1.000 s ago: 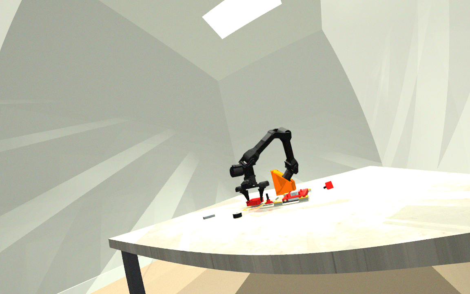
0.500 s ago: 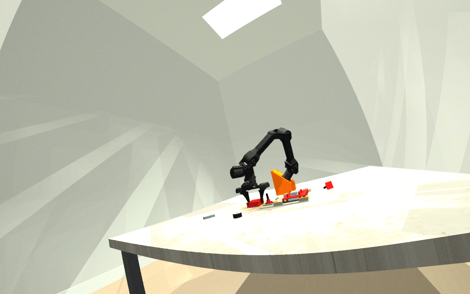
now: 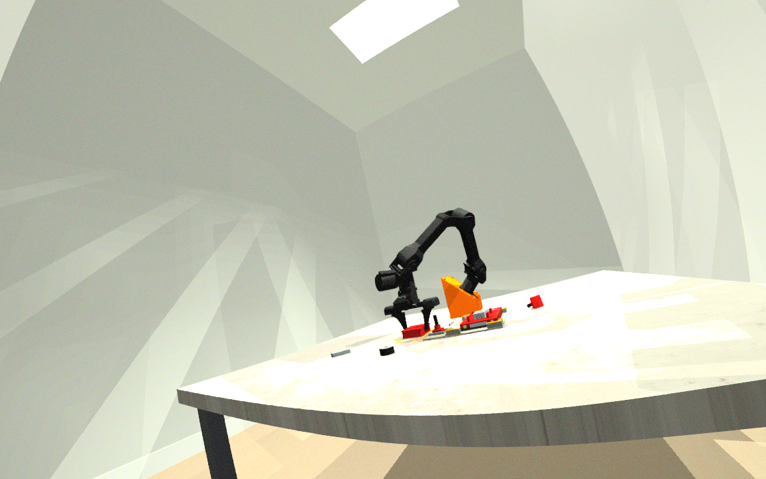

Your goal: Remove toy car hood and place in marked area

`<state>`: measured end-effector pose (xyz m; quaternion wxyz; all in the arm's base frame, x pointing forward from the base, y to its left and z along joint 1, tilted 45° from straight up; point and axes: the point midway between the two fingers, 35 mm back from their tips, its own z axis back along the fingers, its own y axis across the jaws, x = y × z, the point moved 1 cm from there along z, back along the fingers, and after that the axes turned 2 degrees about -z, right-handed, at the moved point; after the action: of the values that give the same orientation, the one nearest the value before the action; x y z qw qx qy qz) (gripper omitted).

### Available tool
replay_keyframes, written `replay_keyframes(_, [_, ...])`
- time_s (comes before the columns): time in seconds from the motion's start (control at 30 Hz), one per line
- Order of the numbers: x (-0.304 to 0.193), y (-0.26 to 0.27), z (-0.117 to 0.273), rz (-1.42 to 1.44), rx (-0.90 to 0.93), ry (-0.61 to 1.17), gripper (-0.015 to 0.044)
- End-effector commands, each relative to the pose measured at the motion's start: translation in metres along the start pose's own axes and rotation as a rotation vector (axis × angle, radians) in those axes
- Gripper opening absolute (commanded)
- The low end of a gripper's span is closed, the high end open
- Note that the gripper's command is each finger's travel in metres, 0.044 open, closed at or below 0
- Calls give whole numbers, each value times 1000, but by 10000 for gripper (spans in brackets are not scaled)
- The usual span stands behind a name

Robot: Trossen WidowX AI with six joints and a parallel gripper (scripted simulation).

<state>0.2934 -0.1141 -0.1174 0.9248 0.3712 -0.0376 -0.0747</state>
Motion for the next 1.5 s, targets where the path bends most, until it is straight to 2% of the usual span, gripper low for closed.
replay_keyframes(0.0, [0, 0, 0, 0, 0, 0, 341])
replay_keyframes(0.13, [0, 0, 0, 0, 0, 0, 440])
replay_keyframes(0.27, [1, -1, 15, 0, 0, 1, 440])
replay_keyframes(0.5, [1, -2, 70, -1, 8, 6, 440])
replay_keyframes(1.47, [1, -2, 72, -1, 8, 6, 440])
